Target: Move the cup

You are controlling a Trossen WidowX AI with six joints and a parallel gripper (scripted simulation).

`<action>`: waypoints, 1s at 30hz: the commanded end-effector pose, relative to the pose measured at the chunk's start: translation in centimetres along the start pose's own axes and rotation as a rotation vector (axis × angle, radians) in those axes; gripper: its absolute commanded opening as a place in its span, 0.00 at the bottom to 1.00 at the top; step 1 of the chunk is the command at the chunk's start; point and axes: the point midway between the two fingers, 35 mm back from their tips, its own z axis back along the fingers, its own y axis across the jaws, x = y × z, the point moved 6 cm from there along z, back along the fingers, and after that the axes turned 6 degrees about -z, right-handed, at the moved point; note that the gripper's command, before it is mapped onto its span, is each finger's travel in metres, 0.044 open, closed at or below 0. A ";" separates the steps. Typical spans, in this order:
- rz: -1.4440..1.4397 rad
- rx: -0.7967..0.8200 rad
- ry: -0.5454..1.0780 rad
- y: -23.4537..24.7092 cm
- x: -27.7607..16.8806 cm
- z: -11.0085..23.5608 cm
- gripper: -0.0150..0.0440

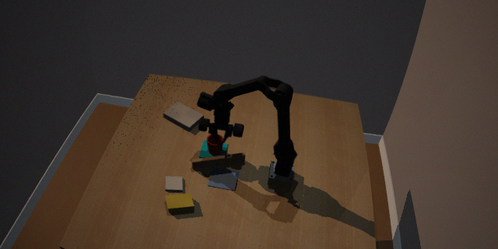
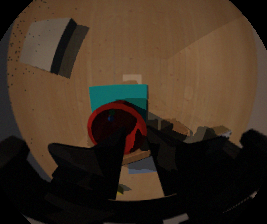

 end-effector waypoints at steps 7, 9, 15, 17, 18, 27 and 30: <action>0.000 0.004 -0.003 0.0 0.0 1.6 0.47; 0.001 0.004 -0.003 0.0 0.0 1.9 0.47; 0.001 0.003 -0.003 0.0 -0.1 2.7 0.47; 0.001 0.003 -0.003 0.0 -0.1 3.0 0.47; 0.002 0.002 -0.003 0.0 -0.1 3.1 0.47; 0.005 -0.001 0.000 0.0 -0.1 2.7 0.83; 0.005 -0.001 0.000 0.0 -0.1 3.0 0.96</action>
